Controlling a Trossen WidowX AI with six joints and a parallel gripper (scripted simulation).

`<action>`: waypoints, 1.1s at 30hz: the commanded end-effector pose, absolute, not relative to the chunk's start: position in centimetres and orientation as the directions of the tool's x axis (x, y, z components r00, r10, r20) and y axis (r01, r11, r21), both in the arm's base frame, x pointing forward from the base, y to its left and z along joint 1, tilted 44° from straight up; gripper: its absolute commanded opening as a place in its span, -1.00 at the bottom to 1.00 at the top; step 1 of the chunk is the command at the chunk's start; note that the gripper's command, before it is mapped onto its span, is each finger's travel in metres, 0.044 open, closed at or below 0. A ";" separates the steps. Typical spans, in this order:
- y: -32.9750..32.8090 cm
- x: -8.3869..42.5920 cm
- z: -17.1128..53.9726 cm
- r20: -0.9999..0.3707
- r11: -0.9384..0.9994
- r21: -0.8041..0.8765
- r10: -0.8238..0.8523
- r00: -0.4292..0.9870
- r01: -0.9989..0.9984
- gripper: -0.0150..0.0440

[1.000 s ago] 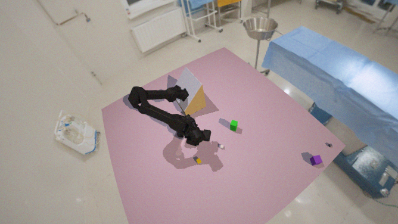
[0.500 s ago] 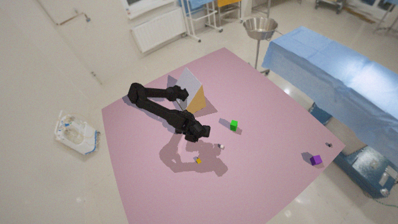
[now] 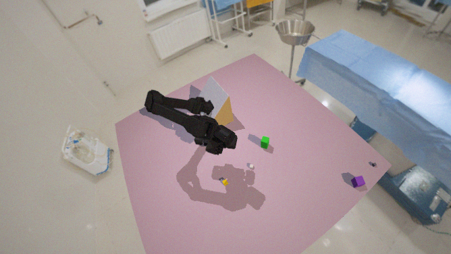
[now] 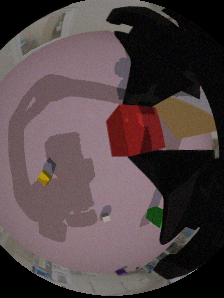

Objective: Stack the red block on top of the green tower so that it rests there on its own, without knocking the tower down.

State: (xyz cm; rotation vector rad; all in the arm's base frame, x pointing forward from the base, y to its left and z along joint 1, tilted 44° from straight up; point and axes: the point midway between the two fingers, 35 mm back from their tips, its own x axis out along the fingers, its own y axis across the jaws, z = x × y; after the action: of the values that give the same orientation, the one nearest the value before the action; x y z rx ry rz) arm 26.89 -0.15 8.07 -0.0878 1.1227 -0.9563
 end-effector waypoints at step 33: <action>10.5 31.6 1.2 -0.739 0.629 -0.483 -0.666 0.101 0.609 -0.49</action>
State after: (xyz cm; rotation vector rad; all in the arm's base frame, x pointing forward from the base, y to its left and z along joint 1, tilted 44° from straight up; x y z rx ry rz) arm 31.37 9.44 1.92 -0.0689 1.1300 -0.9441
